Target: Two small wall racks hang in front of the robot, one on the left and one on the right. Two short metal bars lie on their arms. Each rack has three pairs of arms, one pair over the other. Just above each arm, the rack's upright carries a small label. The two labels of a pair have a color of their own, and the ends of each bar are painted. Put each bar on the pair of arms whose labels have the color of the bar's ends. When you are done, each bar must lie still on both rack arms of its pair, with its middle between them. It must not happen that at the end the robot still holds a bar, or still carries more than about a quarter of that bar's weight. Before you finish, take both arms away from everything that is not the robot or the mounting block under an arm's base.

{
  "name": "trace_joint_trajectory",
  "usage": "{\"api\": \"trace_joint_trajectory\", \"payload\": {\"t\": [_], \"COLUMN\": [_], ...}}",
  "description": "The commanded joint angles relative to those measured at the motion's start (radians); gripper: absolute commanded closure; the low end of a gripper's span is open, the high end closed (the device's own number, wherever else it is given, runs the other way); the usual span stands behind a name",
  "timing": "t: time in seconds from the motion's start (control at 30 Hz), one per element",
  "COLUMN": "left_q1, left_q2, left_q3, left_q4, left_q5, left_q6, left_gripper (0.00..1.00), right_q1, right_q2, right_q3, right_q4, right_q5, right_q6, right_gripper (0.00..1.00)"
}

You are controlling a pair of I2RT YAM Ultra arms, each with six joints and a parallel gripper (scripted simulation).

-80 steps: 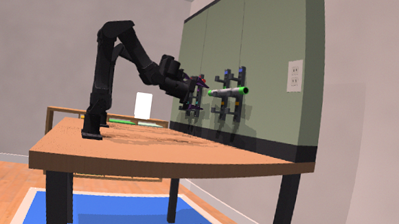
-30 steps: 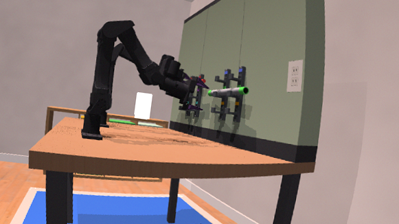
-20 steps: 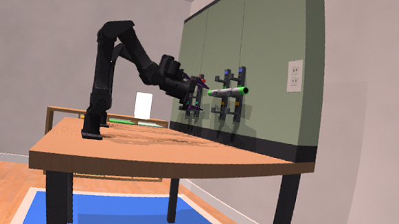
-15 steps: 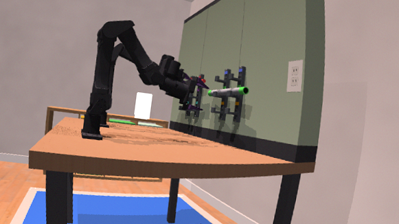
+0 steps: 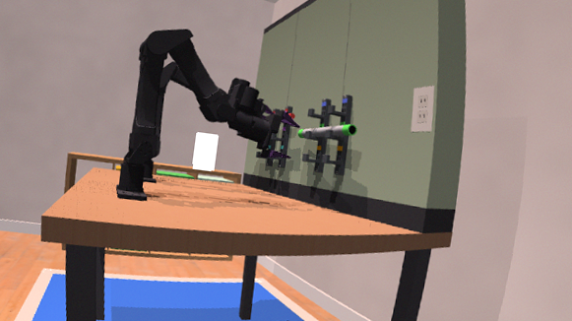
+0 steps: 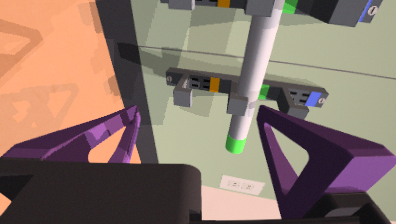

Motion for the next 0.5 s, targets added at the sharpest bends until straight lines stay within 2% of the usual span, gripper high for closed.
{"api": "trace_joint_trajectory", "payload": {"t": [0.0, 0.47], "left_q1": [-0.010, -0.010], "left_q2": [-0.021, -0.021], "left_q3": [0.015, 0.015], "left_q4": [0.079, 0.077], "left_q5": [-0.004, -0.004], "left_q6": [-0.003, -0.003], "left_gripper": [1.00, 1.00], "right_q1": [0.006, 0.007], "right_q2": [-0.035, -0.035], "right_q3": [0.004, 0.005], "right_q4": [-0.001, -0.004], "right_q5": [0.007, 0.008], "right_q6": [0.013, 0.013], "right_gripper": [0.00, 0.00]}}
